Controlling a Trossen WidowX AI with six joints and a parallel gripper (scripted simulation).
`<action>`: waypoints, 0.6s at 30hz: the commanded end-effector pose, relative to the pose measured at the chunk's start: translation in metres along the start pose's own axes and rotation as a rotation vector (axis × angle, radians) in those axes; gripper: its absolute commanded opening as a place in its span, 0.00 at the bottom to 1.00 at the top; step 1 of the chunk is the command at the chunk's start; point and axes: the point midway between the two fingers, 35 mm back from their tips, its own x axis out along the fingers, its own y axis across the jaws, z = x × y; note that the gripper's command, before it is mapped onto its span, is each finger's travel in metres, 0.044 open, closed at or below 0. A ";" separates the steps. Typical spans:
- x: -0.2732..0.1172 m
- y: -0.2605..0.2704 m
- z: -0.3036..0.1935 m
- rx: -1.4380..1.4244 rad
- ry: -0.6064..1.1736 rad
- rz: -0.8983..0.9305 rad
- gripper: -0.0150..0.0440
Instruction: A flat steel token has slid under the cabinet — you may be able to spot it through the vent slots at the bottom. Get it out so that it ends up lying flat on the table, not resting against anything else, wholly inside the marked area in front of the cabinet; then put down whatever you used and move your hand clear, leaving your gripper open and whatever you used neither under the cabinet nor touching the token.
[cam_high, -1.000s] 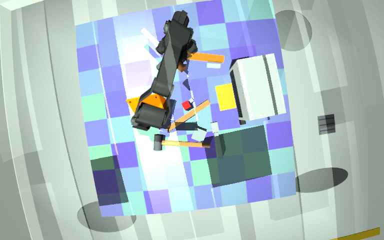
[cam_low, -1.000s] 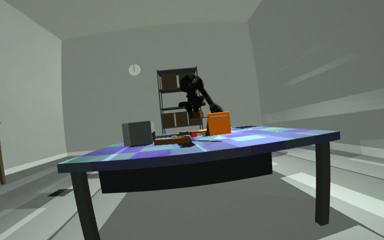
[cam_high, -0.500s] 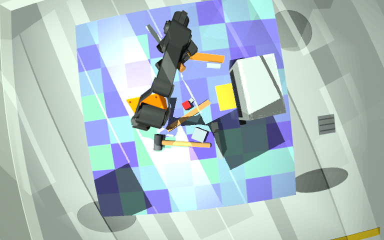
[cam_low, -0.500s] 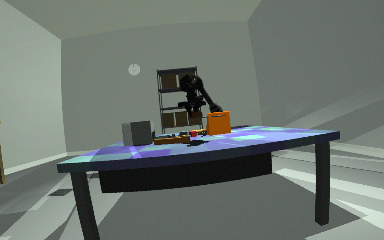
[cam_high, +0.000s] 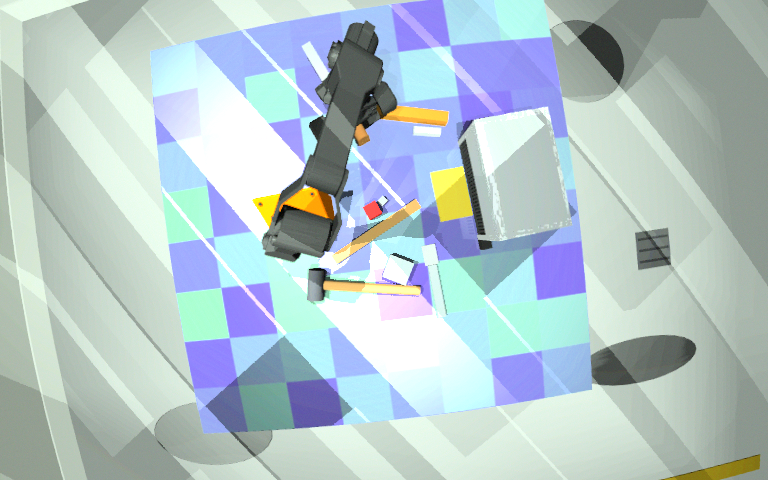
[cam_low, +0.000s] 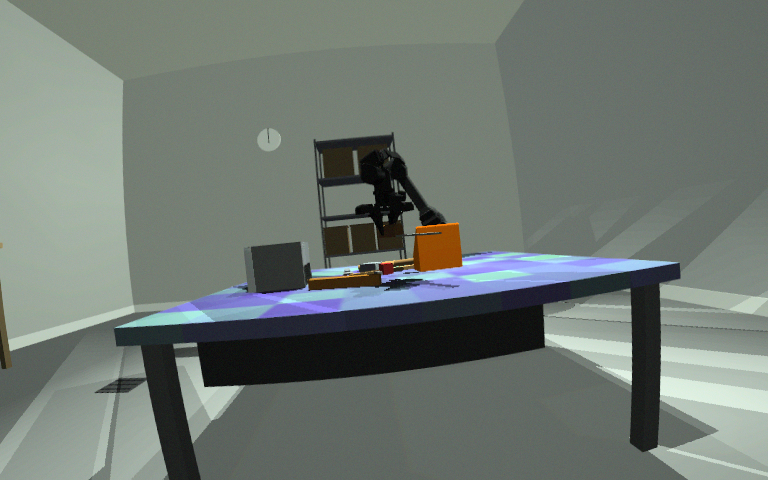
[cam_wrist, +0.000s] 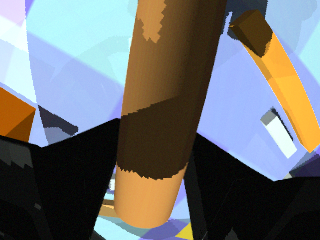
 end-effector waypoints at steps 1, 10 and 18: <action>-0.002 0.000 0.001 0.033 -0.012 0.000 0.25; -0.002 0.000 0.001 0.105 -0.012 0.001 0.25; -0.002 0.000 0.000 0.169 -0.012 0.001 0.25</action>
